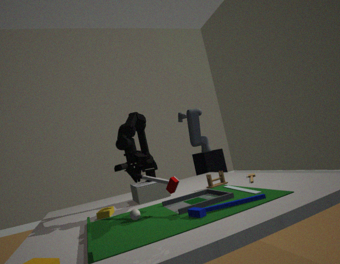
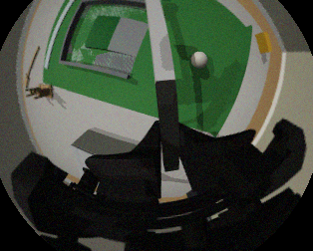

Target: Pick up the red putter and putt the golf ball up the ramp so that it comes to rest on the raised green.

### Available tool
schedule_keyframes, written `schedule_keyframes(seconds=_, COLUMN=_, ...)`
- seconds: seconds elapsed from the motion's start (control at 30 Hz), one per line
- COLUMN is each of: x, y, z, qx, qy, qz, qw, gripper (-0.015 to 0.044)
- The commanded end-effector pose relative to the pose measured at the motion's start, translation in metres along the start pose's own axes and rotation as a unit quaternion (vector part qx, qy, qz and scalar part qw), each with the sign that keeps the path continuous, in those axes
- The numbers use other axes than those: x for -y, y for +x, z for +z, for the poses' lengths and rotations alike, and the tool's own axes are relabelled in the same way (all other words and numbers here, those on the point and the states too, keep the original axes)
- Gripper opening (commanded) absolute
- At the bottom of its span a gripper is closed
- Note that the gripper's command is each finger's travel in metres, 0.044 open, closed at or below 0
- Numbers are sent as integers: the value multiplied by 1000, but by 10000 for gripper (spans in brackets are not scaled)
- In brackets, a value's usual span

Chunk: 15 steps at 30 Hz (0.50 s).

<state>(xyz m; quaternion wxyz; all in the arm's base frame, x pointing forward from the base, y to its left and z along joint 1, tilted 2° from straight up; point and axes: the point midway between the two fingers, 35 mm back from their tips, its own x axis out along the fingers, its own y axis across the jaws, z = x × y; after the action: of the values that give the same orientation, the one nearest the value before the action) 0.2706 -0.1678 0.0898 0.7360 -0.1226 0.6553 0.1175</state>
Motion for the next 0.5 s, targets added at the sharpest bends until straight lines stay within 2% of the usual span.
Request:
schedule_keyframes(seconds=0.0, x=20, y=-5, z=-18, qx=-5, qy=44, qz=-8, qw=999, gripper=0)
schedule_keyframes(seconds=0.47, x=65, y=-16, z=-89, qx=-27, qy=173, qz=-17, qw=984, gripper=0)
